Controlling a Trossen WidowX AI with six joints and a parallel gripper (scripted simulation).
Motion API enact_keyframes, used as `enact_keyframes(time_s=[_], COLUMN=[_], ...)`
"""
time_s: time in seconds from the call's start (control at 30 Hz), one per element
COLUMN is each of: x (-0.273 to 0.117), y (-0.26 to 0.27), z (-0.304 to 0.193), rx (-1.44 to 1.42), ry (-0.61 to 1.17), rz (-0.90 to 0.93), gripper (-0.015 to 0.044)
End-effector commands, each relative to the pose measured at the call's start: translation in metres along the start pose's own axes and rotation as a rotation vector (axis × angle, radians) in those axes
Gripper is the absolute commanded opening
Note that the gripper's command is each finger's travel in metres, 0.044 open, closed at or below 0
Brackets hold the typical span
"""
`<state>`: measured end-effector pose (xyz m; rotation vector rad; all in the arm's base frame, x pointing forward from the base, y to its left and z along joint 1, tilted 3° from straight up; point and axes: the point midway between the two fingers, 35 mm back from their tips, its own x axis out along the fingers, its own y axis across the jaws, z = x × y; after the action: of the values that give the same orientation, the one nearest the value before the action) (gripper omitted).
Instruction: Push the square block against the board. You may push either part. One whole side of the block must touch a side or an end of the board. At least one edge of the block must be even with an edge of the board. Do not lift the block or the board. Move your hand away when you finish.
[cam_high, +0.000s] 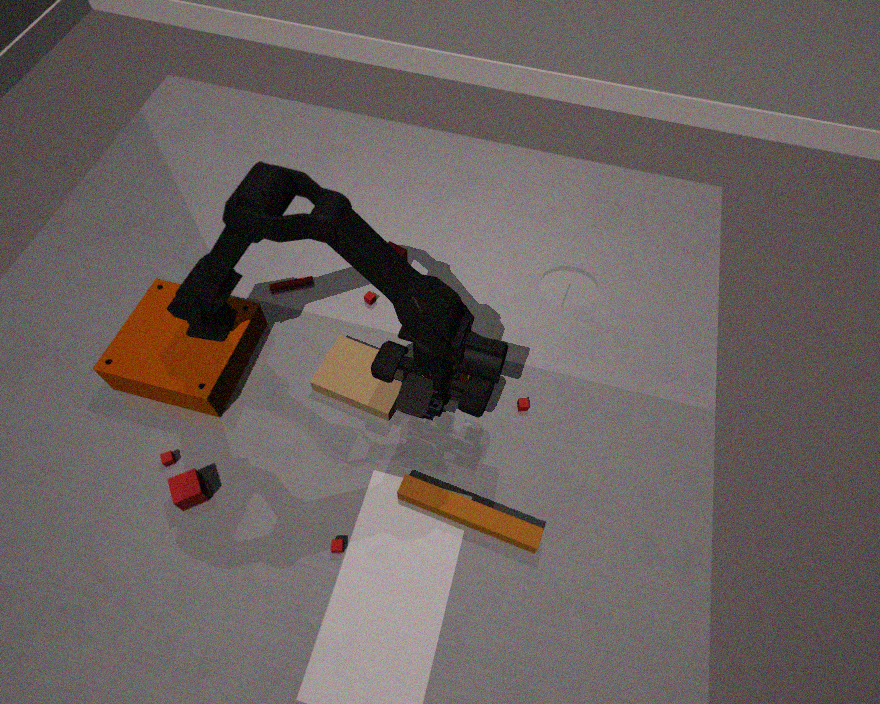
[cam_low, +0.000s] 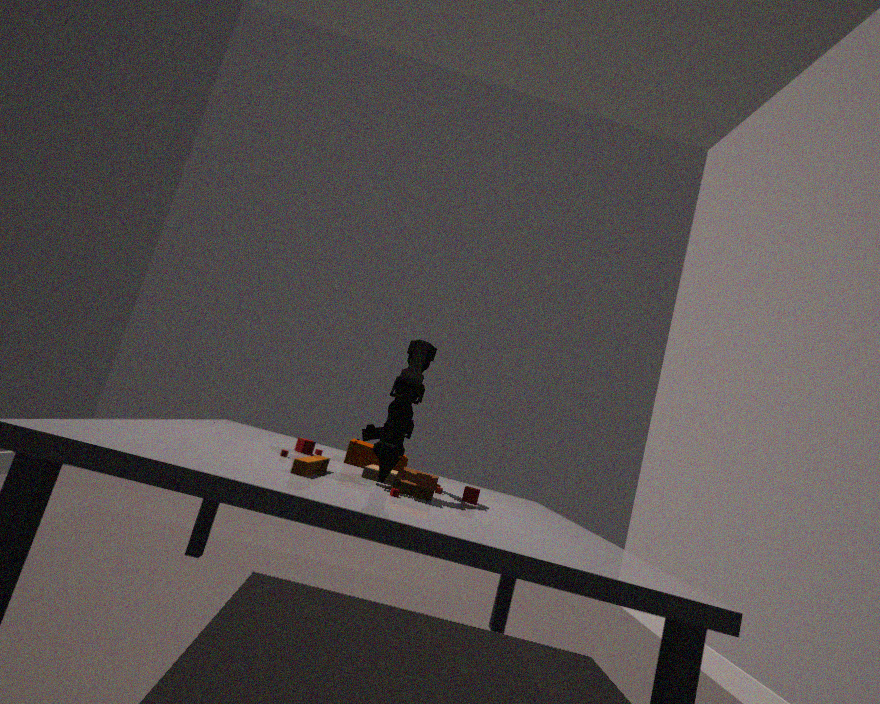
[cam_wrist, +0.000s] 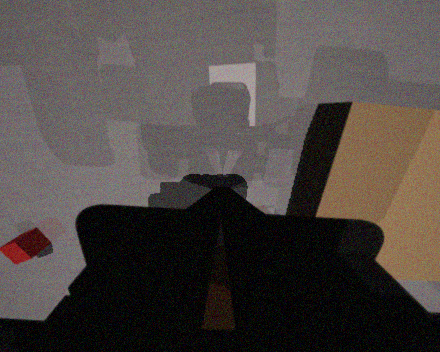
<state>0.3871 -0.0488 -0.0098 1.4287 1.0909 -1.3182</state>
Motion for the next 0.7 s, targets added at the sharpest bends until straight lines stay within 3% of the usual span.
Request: enact_keyframes(time_s=[0.0, 0.43, 0.6, 0.67], x=[0.001, 0.001, -0.051, -0.054], y=[-0.001, -0.001, 0.001, 0.001], z=[0.007, 0.028, 0.023, 0.023], rx=[-0.005, -0.005, -0.005, -0.005], ry=[0.002, 0.0, 0.0, 0.0], rz=[-0.004, -0.004, -0.003, -0.003], gripper=[0.0, 0.0, 0.0, 0.0])
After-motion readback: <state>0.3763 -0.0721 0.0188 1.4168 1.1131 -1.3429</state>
